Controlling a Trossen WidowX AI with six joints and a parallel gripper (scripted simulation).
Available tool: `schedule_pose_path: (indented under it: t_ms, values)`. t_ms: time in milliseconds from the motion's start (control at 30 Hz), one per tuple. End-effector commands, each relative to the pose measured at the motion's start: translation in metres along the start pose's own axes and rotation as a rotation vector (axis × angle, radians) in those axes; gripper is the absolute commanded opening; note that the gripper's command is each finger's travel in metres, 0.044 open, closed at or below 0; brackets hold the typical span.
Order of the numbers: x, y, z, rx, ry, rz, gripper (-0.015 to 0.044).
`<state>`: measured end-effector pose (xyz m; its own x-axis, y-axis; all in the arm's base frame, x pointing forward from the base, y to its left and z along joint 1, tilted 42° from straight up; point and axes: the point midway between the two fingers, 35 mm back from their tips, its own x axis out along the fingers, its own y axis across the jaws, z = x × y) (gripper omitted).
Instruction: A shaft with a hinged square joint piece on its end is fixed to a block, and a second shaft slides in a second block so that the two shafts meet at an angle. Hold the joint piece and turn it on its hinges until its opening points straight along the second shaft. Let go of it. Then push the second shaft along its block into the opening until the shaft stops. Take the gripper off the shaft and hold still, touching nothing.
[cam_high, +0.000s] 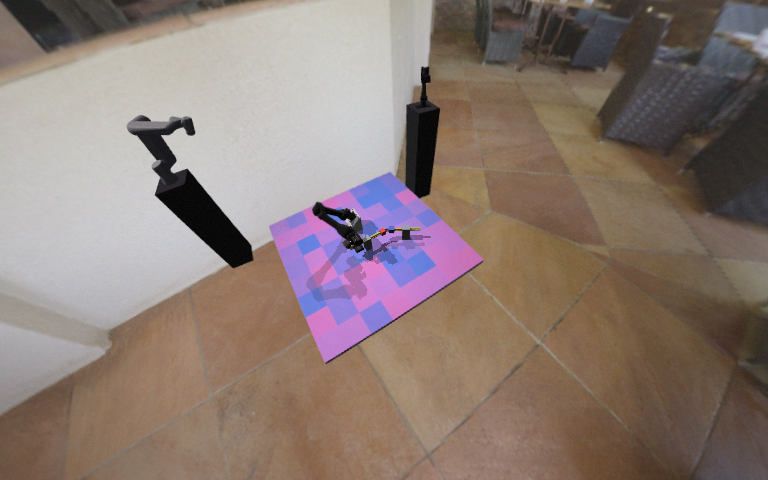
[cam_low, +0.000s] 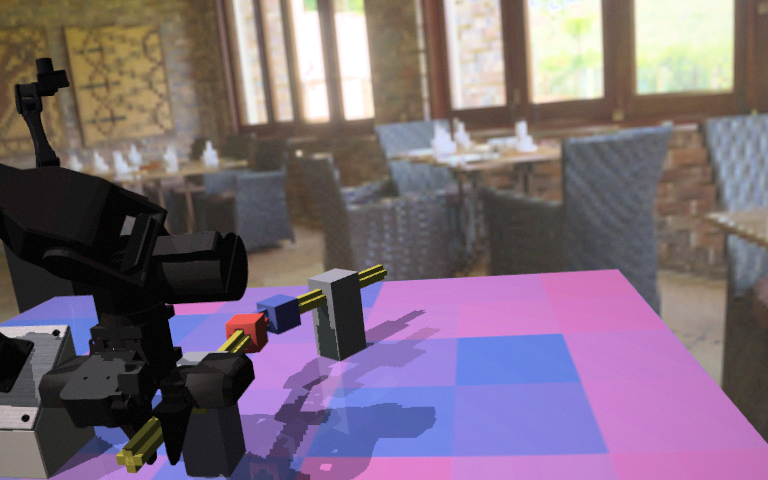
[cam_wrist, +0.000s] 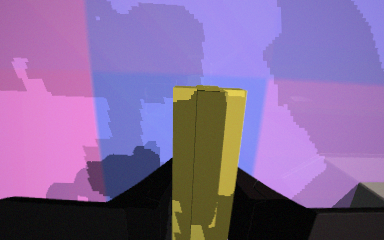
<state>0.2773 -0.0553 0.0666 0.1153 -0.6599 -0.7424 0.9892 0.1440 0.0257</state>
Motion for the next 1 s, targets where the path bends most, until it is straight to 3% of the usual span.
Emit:
schedule_pose_path:
  t_ms: [0, 133, 300, 767, 967]
  values:
    - [-0.0002, 0.0003, 0.0001, 0.0, 0.0, 0.001, 0.0]
    - [-0.0002, 0.0003, 0.0001, 0.0, 0.0, 0.001, 0.0067]
    - [-0.0002, 0.0003, 0.0001, 0.0, 0.0, 0.001, 0.0067]
    - [-0.0002, 0.0003, 0.0001, 0.0, 0.0, 0.001, 0.0434]
    - [-0.0002, 0.0003, 0.0001, 0.0, 0.0, 0.001, 0.044]
